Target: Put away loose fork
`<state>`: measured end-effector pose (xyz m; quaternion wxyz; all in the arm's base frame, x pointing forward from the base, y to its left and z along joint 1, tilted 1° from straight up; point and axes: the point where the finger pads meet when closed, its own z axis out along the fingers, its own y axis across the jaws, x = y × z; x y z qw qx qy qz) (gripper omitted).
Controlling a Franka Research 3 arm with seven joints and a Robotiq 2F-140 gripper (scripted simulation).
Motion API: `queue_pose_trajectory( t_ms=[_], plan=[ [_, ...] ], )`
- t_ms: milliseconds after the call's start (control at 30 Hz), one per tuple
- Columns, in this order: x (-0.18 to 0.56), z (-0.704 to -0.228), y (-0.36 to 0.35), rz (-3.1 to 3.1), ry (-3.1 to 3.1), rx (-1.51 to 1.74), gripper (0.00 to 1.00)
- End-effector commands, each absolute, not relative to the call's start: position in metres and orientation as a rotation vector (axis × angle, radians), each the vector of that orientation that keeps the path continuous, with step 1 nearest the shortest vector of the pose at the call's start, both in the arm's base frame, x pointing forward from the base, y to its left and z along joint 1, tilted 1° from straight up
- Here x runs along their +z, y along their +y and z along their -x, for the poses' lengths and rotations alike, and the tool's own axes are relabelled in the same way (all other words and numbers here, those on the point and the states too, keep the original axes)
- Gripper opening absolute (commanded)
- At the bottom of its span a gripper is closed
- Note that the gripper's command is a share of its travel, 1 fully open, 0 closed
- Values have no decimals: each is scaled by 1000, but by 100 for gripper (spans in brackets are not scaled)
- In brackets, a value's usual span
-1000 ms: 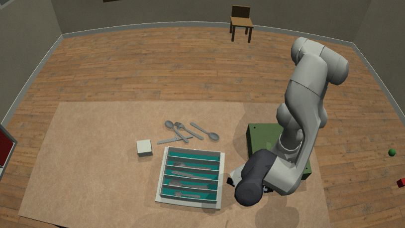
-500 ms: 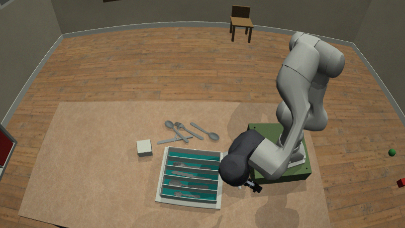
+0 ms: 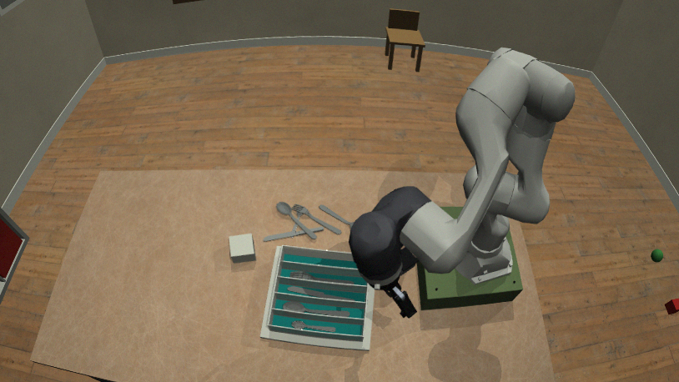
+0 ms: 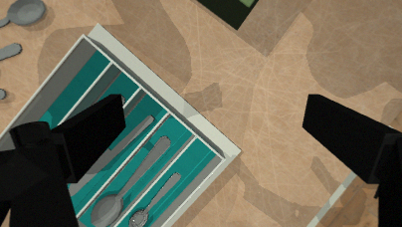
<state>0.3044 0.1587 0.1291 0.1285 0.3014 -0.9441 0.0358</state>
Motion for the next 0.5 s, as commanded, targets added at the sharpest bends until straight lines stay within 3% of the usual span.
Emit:
queue_pose_trajectory(
  t_ms=[0,467],
  plan=[
    [131,-319,154,-669,-2862,106,100],
    [143,-357,116,-255,-3032,37,100]
  ],
)
